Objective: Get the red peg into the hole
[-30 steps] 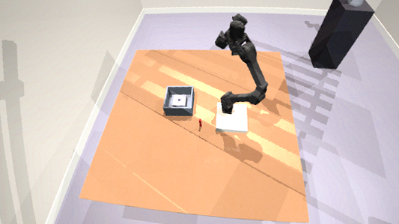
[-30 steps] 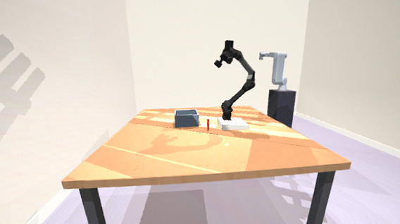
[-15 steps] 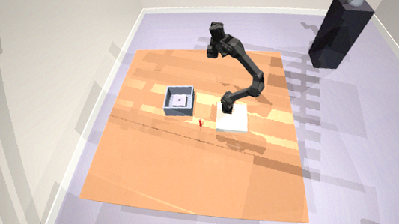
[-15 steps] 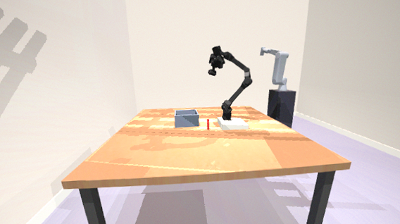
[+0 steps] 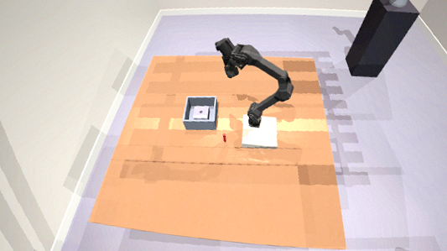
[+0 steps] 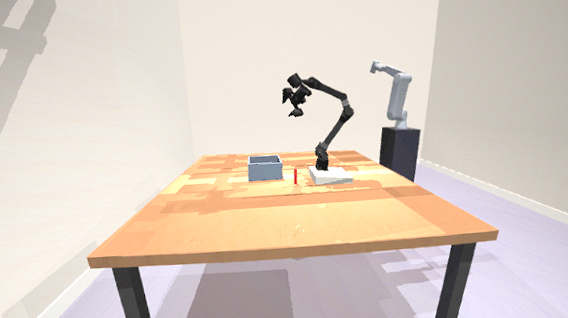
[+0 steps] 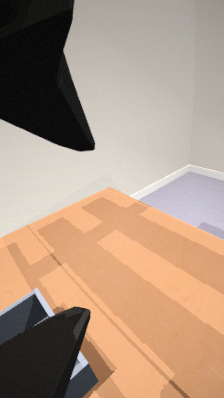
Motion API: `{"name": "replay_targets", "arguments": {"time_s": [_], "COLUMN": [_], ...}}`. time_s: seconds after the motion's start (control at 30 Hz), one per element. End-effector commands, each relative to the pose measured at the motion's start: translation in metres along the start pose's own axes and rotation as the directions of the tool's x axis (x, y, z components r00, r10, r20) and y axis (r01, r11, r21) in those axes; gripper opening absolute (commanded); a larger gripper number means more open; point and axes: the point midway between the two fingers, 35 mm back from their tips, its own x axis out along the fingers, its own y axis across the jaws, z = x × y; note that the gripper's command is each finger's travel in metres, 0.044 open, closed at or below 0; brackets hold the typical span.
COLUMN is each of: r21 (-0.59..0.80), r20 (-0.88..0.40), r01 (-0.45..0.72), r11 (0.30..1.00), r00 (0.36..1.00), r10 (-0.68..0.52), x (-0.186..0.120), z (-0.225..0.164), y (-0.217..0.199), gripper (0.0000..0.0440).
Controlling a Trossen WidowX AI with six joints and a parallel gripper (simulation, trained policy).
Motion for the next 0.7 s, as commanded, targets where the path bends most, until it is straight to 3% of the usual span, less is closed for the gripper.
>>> {"name": "replay_targets", "arguments": {"time_s": [0.0,0.33,0.67], "r21": [-0.095,-0.396,-0.665], "r20": [-0.030,-0.106,-0.143], "r01": [0.051,0.150,0.179], "r11": [0.994,0.906,0.725], "r00": [0.998,0.973,0.923], "r10": [-0.054,-0.207,-0.359], "x": [0.006,0.012,0.006], "z": [-0.015,-0.061,-0.100], "y": [-0.014,-0.057,-0.106], "gripper": [0.0440,0.0440,0.0440]}}
